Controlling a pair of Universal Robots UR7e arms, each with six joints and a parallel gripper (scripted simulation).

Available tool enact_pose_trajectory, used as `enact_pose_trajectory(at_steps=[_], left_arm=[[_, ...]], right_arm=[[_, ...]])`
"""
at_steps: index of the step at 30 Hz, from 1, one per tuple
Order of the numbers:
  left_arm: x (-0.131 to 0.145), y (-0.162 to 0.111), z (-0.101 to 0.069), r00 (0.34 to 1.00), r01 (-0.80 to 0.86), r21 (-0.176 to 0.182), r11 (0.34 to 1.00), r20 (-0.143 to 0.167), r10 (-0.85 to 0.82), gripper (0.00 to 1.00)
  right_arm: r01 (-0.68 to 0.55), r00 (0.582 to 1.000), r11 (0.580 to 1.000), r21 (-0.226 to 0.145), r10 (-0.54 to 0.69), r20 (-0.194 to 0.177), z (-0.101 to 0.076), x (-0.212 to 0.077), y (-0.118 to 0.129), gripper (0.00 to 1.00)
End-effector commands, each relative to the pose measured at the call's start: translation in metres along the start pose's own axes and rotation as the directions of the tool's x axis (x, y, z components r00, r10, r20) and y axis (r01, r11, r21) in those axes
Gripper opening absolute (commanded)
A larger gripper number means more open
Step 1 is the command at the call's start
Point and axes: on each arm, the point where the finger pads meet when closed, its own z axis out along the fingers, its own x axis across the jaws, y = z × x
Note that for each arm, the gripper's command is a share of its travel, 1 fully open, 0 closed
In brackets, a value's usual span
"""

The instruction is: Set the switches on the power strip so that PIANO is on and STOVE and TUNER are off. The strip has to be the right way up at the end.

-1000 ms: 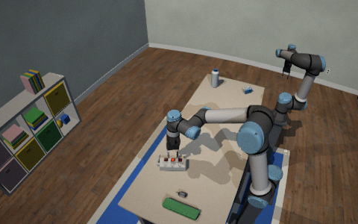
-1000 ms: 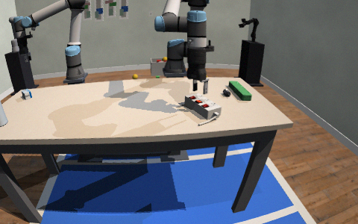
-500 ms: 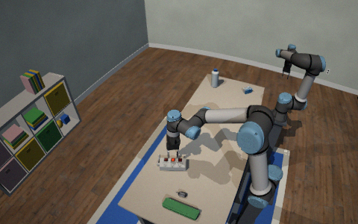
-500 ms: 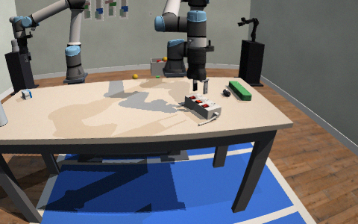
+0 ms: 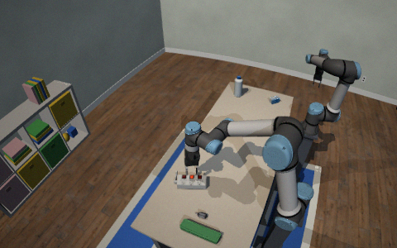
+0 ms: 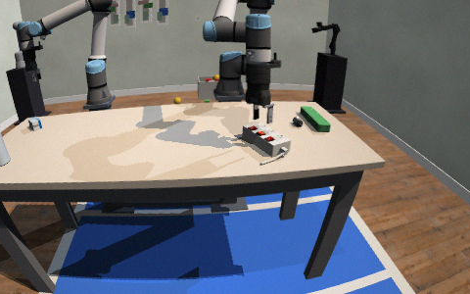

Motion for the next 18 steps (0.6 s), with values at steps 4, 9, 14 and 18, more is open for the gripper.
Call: enact_pose_trajectory(at_steps=[4, 9, 14, 18], left_arm=[[0.001, 0.000, -0.003, 1.000, -0.015, -0.001, 1.000, 0.001, 0.015, 1.00], [0.006, -0.001, -0.016, 0.992, -0.125, 0.002, 0.992, 0.016, 0.125, 1.00], [0.011, -0.003, -0.031, 0.972, -0.234, 0.001, 0.972, 0.032, 0.234, 1.00], [0.017, -0.006, -0.052, 0.920, -0.388, -0.008, 0.921, 0.054, 0.388, 1.00]], right_arm=[[0.000, 1.000, 1.000, -0.001, 0.000, 0.000, 0.000, 0.000, 0.000, 1.00], [0.000, 1.000, 1.000, -0.001, 0.000, 0.000, 0.000, 0.000, 0.000, 1.00], [0.000, 1.000, 1.000, -0.001, 0.000, 0.000, 0.000, 0.000, 0.000, 1.00], [0.000, 1.000, 1.000, -0.001, 0.000, 0.000, 0.000, 0.000, 0.000, 1.00]])
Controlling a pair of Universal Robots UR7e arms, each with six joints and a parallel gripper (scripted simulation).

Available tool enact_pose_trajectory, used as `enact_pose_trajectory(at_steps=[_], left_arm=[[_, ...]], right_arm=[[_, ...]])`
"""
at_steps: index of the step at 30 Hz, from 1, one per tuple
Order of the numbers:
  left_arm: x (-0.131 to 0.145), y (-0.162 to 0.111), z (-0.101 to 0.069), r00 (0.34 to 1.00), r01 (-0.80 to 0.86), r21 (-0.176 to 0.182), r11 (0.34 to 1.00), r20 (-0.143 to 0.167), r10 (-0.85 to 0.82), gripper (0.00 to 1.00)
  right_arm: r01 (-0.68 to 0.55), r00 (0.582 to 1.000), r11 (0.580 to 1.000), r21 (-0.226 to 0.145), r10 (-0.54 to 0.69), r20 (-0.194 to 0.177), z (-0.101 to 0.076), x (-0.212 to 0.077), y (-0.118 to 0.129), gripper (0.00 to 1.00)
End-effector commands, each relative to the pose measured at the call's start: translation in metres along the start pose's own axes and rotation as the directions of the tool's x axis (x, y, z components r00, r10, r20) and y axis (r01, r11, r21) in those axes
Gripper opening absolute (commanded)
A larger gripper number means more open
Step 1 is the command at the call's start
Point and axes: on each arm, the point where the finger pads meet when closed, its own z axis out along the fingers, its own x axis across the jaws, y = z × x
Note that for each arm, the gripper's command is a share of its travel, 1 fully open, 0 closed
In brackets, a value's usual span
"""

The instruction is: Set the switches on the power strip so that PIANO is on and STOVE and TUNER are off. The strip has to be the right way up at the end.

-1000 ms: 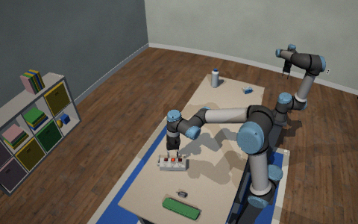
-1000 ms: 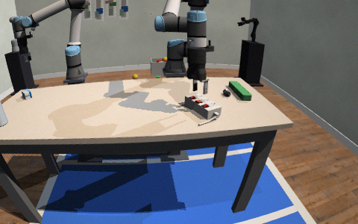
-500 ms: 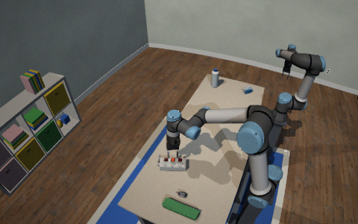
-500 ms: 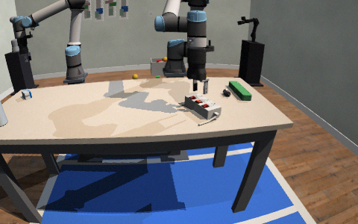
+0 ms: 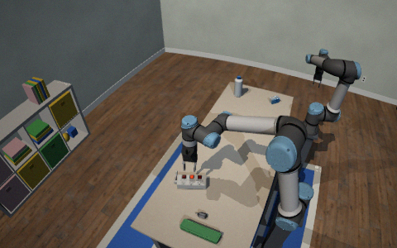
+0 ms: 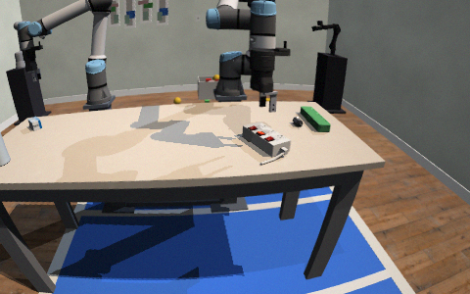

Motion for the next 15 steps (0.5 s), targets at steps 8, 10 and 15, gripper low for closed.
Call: enact_pose_trajectory(at_steps=[8, 10, 15], left_arm=[[0.005, -0.007, -0.035, 0.961, -0.275, -0.013, 0.961, 0.040, 0.275, 1.00], [0.005, -0.007, -0.035, 0.961, -0.275, -0.013, 0.961, 0.040, 0.275, 1.00], [0.006, -0.007, -0.036, 0.959, -0.281, -0.014, 0.960, 0.041, 0.282, 1.00]], right_arm=[[0.000, 1.000, 1.000, -0.001, 0.000, 0.000, 0.000, 0.000, 0.000, 1.00], [0.000, 1.000, 1.000, -0.001, 0.000, 0.000, 0.000, 0.000, 0.000, 1.00], [0.000, 1.000, 1.000, -0.001, 0.000, 0.000, 0.000, 0.000, 0.000, 1.00]])
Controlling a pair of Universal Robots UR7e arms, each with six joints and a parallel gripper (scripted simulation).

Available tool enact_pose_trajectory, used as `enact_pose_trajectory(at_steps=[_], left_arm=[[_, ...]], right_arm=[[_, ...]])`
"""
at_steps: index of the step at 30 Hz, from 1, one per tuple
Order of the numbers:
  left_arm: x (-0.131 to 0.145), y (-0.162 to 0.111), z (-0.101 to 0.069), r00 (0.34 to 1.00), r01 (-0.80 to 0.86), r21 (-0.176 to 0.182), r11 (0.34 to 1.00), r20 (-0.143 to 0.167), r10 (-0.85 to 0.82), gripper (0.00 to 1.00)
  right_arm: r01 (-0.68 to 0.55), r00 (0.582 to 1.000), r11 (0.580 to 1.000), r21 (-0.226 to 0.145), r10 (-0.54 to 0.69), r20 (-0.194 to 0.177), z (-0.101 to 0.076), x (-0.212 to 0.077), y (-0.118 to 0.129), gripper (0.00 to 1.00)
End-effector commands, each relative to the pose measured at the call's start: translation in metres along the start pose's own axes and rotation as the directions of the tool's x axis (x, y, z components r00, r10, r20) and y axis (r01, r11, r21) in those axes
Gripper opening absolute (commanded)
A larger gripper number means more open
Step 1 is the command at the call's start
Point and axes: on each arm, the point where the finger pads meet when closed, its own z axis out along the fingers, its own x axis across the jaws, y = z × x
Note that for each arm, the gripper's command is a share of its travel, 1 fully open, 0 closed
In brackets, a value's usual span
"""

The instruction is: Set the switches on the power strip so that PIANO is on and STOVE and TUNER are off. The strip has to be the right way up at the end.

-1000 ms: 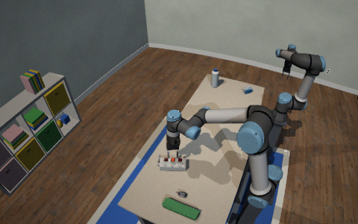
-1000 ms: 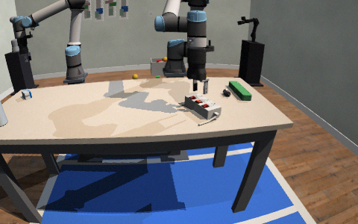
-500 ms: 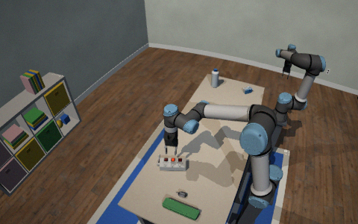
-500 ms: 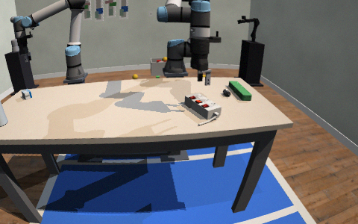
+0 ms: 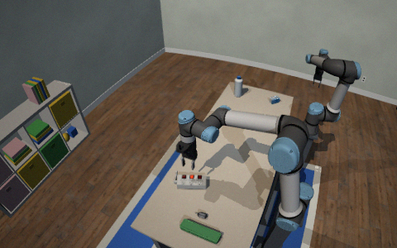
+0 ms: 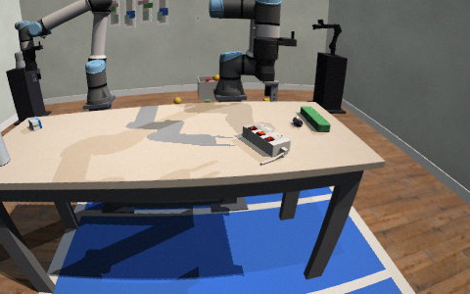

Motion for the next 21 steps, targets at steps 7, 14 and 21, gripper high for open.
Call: enact_pose_trajectory(at_steps=[7, 14, 21], left_arm=[[0.0003, 0.0000, -0.0010, 1.000, -0.001, 0.000, 1.000, -0.002, 0.001, 1.00], [0.0005, 0.0002, -0.0004, 1.000, -0.012, 0.000, 1.000, -0.002, 0.012, 1.00], [0.0017, 0.0021, 0.0060, 0.992, -0.123, 0.000, 0.992, -0.002, 0.123, 1.00]], right_arm=[[0.000, 1.000, 1.000, -0.001, 0.000, 0.000, -0.0004, 0.0001, 0.0003, 1.00], [0.000, 1.000, 1.000, -0.001, 0.000, 0.000, -0.0004, 0.0001, 0.0003, 1.00], [0.000, 1.000, 1.000, -0.001, 0.000, 0.000, -0.0004, 0.0001, 0.0003, 1.00]])
